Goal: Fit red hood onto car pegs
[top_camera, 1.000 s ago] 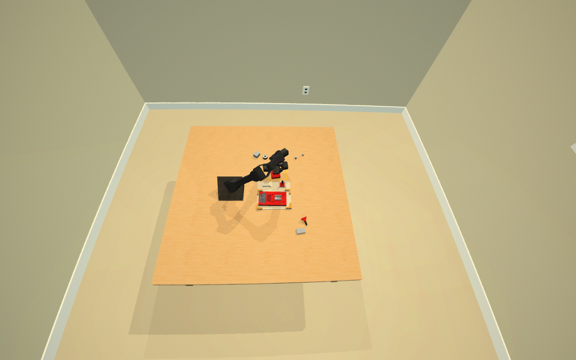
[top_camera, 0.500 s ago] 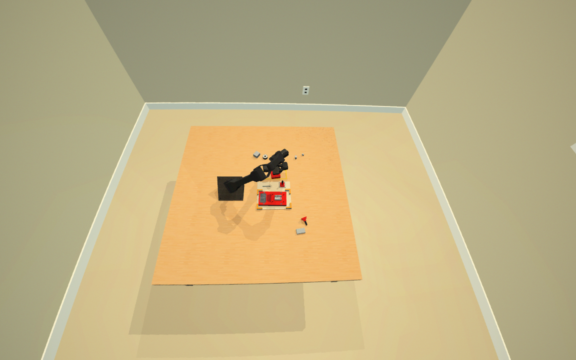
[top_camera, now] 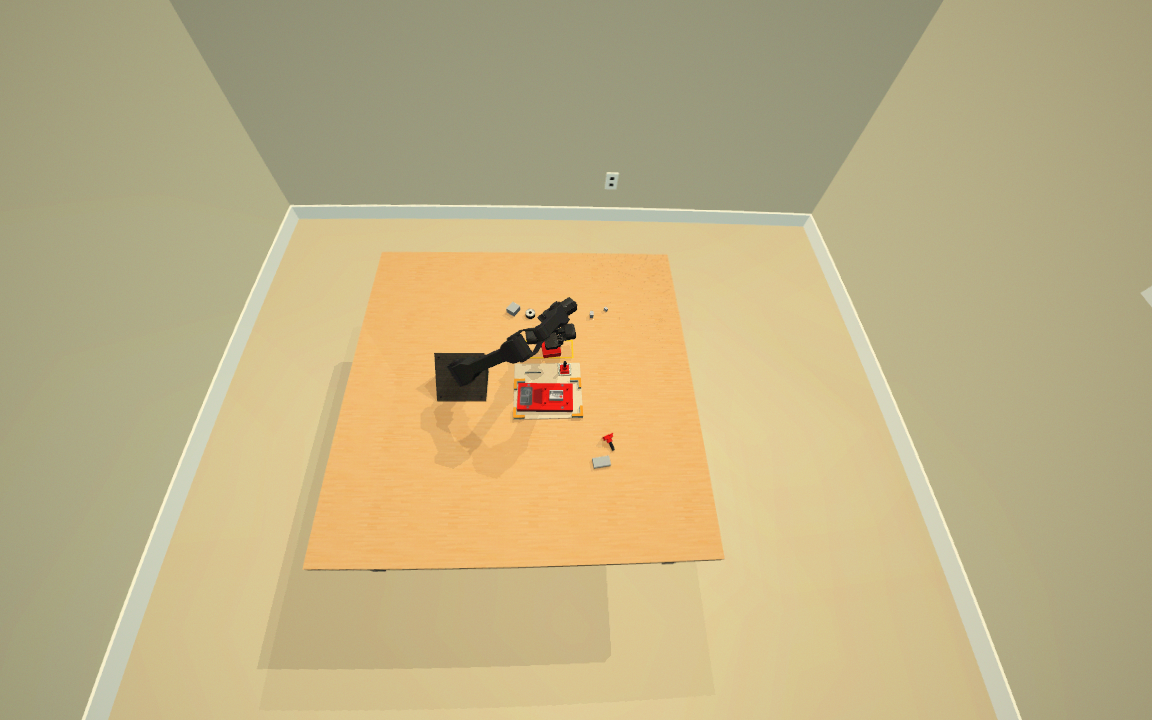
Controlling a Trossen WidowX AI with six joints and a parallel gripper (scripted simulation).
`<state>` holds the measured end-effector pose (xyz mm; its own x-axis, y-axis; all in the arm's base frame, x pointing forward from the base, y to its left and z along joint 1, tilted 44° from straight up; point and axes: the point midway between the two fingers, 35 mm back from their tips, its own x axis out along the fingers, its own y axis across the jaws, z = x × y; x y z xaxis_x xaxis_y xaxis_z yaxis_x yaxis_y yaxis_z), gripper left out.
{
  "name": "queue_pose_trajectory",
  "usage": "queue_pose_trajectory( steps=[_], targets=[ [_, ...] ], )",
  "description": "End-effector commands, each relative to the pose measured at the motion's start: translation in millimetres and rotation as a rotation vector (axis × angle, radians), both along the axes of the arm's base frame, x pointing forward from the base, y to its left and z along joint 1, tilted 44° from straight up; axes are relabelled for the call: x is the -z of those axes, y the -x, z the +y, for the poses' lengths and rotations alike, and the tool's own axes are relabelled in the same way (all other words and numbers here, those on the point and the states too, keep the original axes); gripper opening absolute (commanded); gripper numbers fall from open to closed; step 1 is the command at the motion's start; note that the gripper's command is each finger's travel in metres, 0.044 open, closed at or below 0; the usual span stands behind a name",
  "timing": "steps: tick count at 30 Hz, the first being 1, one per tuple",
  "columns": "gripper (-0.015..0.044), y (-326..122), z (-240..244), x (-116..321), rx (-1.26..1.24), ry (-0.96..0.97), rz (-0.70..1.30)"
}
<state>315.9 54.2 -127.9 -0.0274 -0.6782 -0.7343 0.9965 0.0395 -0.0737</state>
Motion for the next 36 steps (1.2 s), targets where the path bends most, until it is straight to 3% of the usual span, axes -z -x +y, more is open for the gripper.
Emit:
queue_pose_trajectory(
  steps=[1, 6, 25, 36],
  targets=[
    [0.0117, -1, 4, -4, 0.002, -0.002, -0.003],
    [0.0000, -1, 13, -14, 0.002, -0.002, -0.003],
    [0.0000, -3, 62, -65, 0.001, -0.005, -0.002],
    [0.0000, -5, 58, -73, -0.043, -0.003, 0.042]
  ],
)
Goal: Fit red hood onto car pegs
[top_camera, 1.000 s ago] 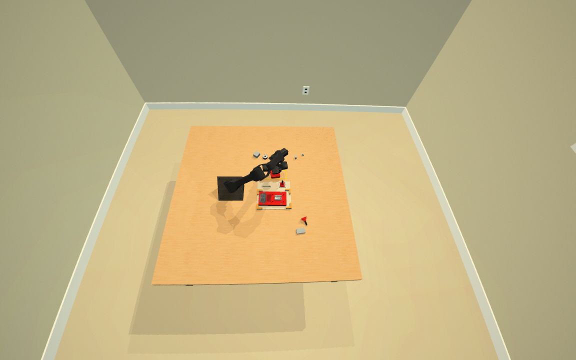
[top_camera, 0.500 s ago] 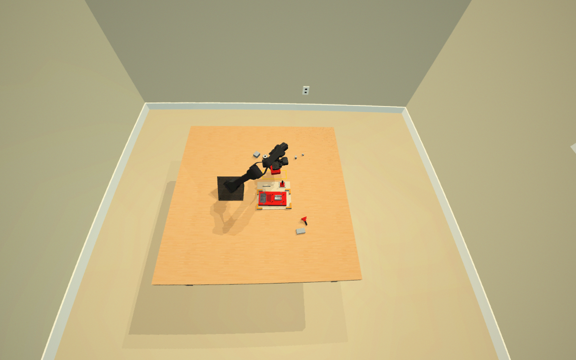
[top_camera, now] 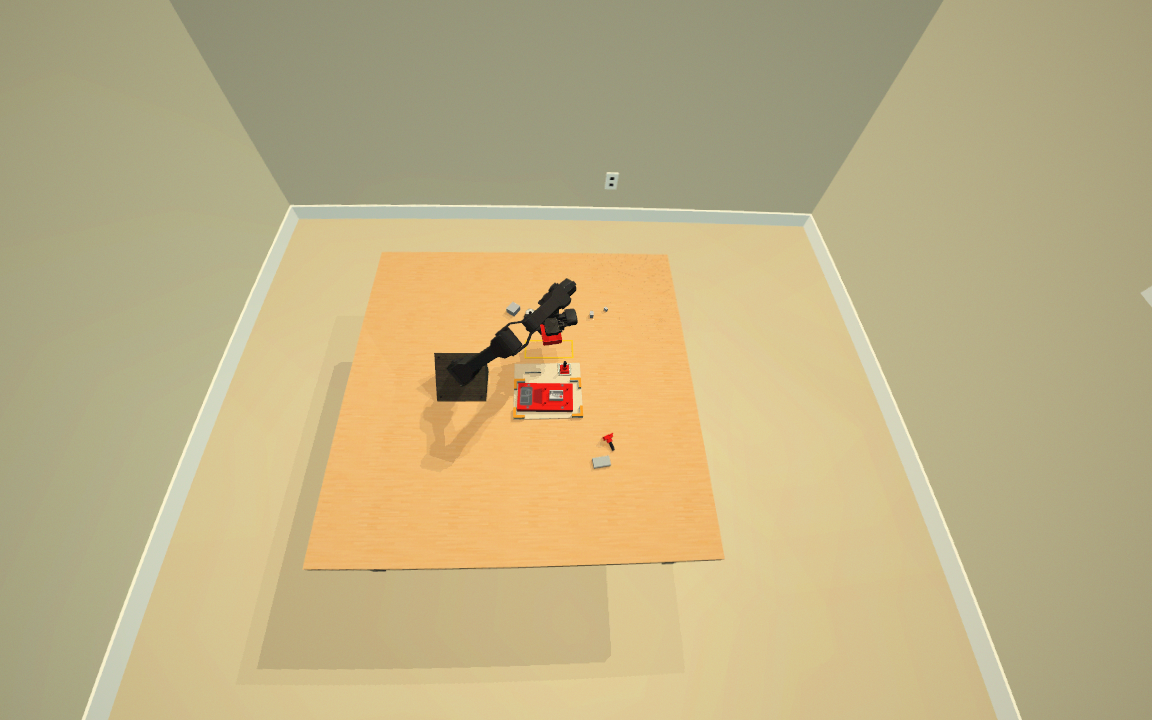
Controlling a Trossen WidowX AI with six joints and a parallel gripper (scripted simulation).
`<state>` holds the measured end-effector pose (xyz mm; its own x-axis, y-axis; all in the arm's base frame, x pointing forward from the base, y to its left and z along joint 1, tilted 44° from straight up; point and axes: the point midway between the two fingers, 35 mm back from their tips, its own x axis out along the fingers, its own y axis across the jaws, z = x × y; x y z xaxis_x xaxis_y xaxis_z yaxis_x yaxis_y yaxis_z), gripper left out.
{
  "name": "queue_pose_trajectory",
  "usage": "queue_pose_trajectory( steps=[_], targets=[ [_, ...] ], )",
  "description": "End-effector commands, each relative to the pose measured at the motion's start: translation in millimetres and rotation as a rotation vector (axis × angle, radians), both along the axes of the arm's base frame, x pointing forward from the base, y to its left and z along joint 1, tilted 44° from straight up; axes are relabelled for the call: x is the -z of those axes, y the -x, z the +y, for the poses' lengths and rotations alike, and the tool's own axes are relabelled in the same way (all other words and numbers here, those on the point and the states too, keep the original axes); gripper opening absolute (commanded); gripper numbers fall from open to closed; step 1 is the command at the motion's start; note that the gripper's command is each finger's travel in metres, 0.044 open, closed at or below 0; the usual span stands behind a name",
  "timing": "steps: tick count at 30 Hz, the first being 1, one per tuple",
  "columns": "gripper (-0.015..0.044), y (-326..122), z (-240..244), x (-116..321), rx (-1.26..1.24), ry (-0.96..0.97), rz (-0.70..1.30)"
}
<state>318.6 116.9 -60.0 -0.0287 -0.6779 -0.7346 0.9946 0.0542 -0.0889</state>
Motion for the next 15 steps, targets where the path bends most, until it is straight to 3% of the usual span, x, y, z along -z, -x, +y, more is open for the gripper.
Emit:
queue_pose_trajectory(
  steps=[1, 15],
  targets=[
    [0.0000, -4, -7, -8, -0.045, -0.004, 0.042],
    [0.0000, -18, -41, -44, -0.272, -0.023, 0.247]
  ],
)
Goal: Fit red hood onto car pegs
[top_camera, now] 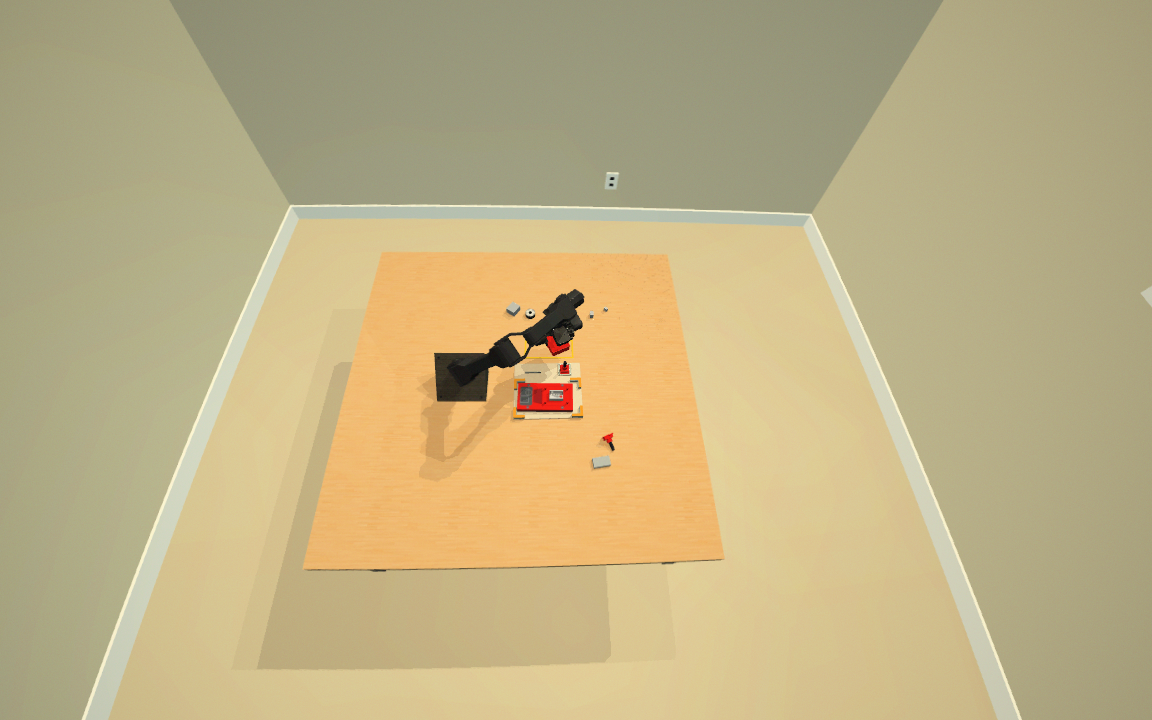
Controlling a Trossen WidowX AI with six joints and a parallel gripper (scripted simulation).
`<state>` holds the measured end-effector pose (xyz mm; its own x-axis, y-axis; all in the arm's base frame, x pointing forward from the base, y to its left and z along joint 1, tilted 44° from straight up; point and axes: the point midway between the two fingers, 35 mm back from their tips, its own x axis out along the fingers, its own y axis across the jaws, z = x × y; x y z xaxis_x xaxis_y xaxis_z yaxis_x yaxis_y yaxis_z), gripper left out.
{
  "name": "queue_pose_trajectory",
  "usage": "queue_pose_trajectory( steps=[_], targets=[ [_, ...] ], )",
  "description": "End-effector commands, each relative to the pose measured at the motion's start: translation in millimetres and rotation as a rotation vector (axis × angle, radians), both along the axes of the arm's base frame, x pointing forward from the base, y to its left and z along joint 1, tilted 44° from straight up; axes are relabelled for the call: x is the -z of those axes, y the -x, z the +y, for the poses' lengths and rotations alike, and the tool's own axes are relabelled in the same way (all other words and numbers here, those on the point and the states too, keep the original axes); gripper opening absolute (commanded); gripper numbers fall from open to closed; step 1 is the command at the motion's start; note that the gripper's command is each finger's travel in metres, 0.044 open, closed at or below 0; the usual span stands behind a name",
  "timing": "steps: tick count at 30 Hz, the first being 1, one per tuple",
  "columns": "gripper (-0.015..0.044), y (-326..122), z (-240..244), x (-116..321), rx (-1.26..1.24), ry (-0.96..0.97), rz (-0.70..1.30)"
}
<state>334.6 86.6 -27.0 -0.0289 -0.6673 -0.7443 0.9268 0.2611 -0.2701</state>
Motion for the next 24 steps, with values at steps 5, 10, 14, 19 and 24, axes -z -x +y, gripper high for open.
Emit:
queue_pose_trajectory(
  steps=[5, 10, 14, 19, 24],
  targets=[
    [0.0000, -5, -23, -24, -0.144, -0.006, 0.127],
    [0.0000, -8, -36, -37, -0.225, -0.010, 0.199],
    [0.0000, -9, -47, -48, -0.290, -0.012, 0.257],
    [0.0000, -9, -60, -60, -0.370, -0.014, 0.329],
    [0.0000, -9, -73, -73, -0.450, -0.015, 0.402]
  ],
)
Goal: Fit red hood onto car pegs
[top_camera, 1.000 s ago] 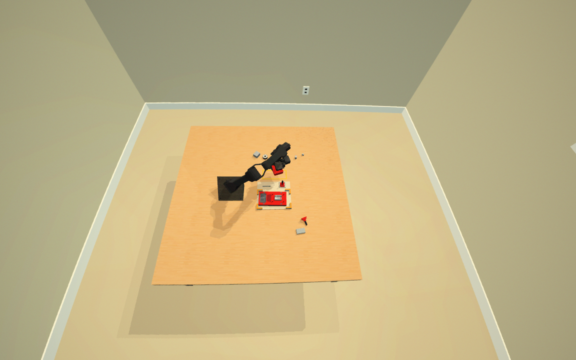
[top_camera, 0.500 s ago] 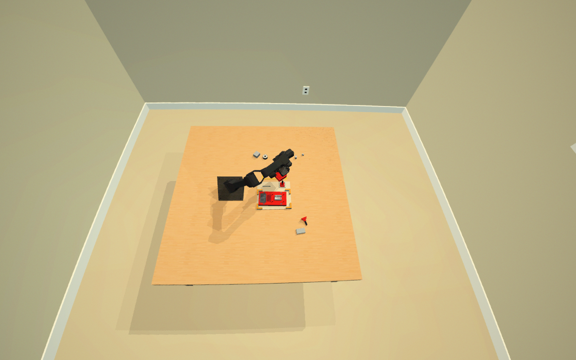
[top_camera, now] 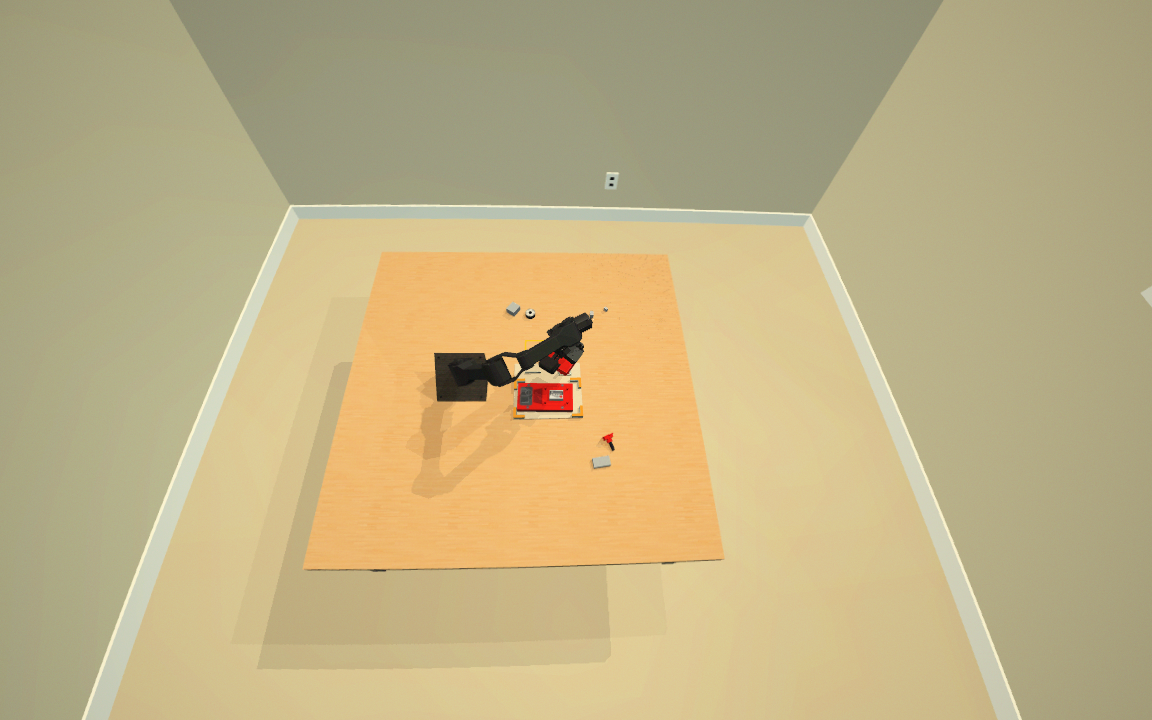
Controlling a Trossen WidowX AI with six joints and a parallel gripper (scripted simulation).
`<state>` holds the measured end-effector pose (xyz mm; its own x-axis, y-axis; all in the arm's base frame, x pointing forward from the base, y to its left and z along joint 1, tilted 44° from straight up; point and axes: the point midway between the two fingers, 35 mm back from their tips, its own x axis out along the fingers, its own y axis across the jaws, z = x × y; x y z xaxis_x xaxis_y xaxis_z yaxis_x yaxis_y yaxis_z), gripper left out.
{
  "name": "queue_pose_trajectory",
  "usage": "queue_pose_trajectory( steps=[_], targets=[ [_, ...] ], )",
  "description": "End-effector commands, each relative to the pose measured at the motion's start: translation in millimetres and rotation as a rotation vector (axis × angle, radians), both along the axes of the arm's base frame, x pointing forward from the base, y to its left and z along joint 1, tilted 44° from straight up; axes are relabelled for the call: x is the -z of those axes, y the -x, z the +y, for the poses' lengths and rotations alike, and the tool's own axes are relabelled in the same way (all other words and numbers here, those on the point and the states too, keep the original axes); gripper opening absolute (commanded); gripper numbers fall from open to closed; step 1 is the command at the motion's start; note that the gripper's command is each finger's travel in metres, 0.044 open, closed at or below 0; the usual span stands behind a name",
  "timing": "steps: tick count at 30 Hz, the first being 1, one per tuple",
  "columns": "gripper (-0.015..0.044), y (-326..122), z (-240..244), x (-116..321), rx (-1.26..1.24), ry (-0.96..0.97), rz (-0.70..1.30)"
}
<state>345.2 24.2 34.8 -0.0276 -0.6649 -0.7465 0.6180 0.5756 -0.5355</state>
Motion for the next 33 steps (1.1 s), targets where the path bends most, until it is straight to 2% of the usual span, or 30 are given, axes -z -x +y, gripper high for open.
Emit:
queue_pose_trajectory(
  steps=[1, 23, 33],
  targets=[
    [0.0000, 2, -14, -13, -0.078, 0.002, 0.070],
    [0.0000, 21, -68, -62, -0.420, 0.007, 0.392],
    [0.0000, 21, -70, -61, -0.430, 0.007, 0.402]
  ],
)
